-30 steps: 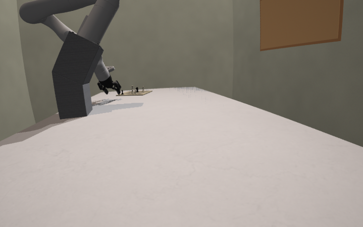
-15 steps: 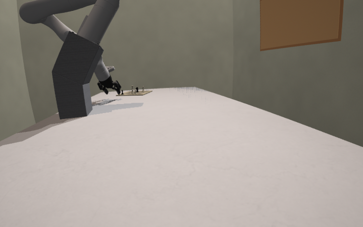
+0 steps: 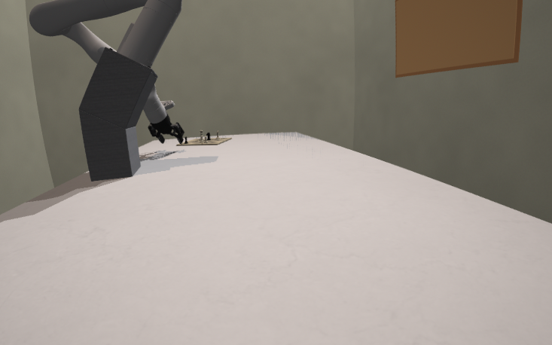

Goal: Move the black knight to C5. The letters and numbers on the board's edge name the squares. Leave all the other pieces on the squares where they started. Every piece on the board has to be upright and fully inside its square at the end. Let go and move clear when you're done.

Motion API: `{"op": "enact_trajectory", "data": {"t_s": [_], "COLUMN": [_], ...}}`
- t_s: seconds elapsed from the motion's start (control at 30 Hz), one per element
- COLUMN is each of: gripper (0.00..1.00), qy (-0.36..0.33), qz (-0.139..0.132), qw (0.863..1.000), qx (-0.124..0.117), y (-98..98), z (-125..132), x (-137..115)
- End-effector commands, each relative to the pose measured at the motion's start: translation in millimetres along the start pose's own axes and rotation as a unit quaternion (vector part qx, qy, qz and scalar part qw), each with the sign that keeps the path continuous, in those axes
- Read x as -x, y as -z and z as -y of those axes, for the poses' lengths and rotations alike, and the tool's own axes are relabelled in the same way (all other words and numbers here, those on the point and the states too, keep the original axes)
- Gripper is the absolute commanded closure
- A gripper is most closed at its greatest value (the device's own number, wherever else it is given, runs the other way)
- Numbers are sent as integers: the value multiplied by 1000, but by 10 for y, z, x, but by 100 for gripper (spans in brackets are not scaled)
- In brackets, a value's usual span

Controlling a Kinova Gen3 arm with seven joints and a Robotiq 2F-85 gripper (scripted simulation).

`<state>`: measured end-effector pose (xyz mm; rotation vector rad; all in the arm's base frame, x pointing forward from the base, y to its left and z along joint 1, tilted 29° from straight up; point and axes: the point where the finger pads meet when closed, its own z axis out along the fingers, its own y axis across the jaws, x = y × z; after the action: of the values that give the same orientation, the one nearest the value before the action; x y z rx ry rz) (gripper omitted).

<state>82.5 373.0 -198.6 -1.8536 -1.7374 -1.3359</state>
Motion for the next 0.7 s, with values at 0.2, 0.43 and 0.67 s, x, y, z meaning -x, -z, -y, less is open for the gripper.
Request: {"op": "enact_trajectory", "data": {"t_s": [0.2,0.43,0.67], "gripper": [0,0,0], "qy": [4,5,5], "qz": [-3,-2,-2], "qw": [1000,1000,1000], "qx": [-1,1,1], "y": [-3,145,403], "z": [-9,-20,-3], "x": [-31,-147,-362]}}
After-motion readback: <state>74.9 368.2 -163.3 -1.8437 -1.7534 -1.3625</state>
